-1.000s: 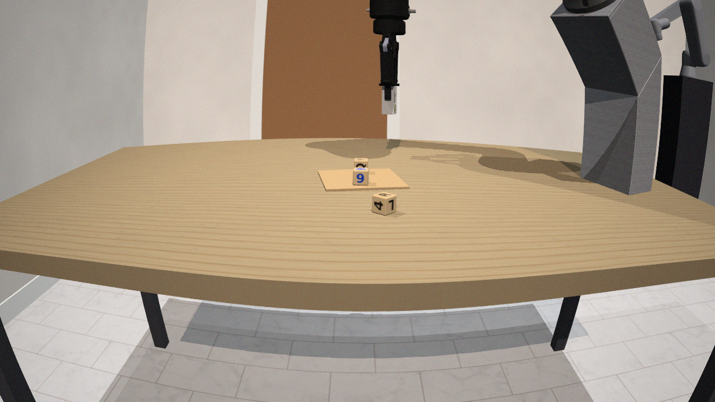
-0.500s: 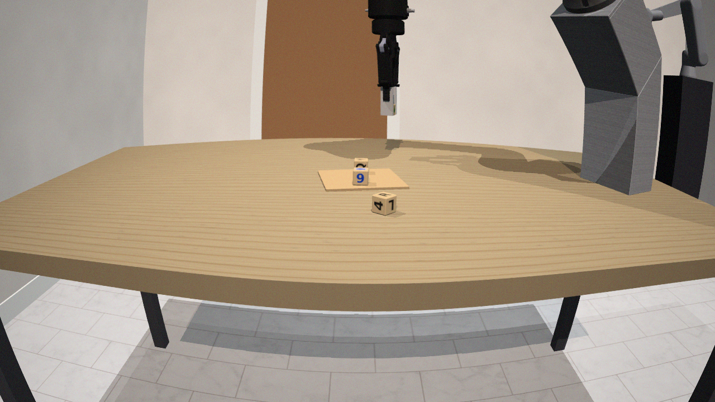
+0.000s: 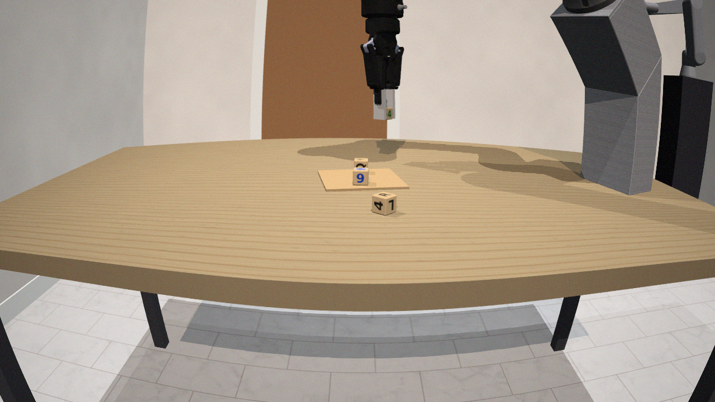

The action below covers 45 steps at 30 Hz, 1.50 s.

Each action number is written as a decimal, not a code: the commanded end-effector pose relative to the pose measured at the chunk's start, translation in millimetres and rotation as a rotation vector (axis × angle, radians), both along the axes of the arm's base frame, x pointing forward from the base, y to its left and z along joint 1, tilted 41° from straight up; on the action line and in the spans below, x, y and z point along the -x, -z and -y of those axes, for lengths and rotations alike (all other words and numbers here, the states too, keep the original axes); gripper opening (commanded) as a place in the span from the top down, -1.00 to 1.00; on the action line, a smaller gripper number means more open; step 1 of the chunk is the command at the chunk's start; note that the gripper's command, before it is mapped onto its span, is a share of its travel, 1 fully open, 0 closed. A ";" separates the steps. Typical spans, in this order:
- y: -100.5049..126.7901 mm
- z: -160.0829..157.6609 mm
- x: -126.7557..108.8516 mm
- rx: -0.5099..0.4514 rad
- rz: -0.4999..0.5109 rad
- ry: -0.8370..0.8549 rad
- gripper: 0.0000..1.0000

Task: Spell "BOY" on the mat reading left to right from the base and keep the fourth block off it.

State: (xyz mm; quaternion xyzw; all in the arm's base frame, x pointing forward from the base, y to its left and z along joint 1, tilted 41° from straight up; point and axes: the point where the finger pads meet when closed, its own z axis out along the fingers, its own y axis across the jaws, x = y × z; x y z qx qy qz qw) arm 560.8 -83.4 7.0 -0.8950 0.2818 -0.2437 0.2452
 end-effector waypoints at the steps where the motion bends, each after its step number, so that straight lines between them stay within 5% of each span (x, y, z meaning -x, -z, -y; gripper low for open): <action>1: -8.0 -17.2 -1.7 -0.048 -0.071 0.110 0.74; 32: -71.8 -133.2 -10.3 -0.506 -0.245 0.670 0.74; 45: -75.6 -139.7 -10.3 -0.533 -0.253 0.695 0.74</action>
